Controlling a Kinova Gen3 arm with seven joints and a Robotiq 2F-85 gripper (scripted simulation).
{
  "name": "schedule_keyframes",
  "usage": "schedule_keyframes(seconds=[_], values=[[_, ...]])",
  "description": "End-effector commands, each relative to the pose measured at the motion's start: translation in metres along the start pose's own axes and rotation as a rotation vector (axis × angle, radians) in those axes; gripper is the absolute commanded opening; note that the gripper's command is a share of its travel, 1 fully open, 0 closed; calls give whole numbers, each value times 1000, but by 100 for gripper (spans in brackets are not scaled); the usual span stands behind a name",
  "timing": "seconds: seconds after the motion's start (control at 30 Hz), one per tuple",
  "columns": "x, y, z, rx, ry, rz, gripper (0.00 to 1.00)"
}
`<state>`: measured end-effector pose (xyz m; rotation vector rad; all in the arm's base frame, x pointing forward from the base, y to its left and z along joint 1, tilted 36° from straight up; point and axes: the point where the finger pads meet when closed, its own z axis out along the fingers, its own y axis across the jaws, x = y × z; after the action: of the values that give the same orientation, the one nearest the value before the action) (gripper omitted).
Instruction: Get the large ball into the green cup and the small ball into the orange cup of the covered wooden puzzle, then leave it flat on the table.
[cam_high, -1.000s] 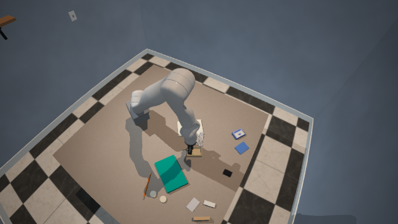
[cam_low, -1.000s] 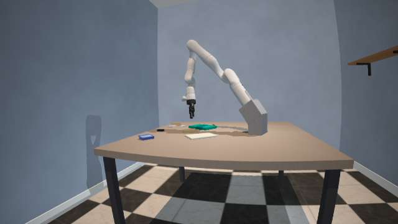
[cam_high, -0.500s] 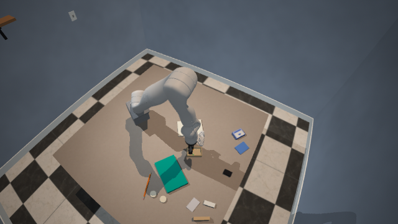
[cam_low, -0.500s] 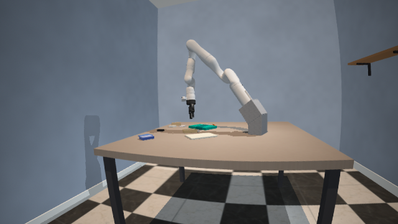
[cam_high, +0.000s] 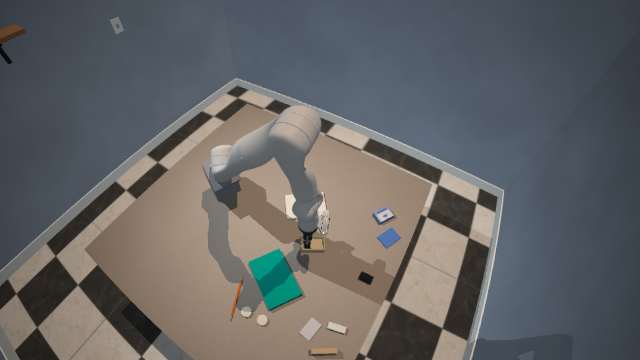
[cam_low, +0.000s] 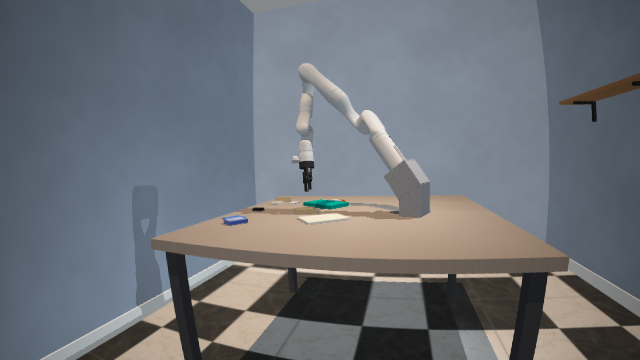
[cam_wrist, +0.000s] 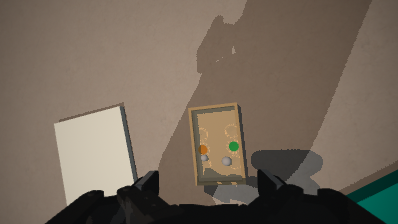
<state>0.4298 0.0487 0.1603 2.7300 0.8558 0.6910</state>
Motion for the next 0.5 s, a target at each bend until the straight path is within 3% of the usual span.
schedule_keyframes(seconds=[0.0,0.47], values=[[2,-4,1,-4,-2,-14,100],[3,-3,3,-20,-1,-21,100]])
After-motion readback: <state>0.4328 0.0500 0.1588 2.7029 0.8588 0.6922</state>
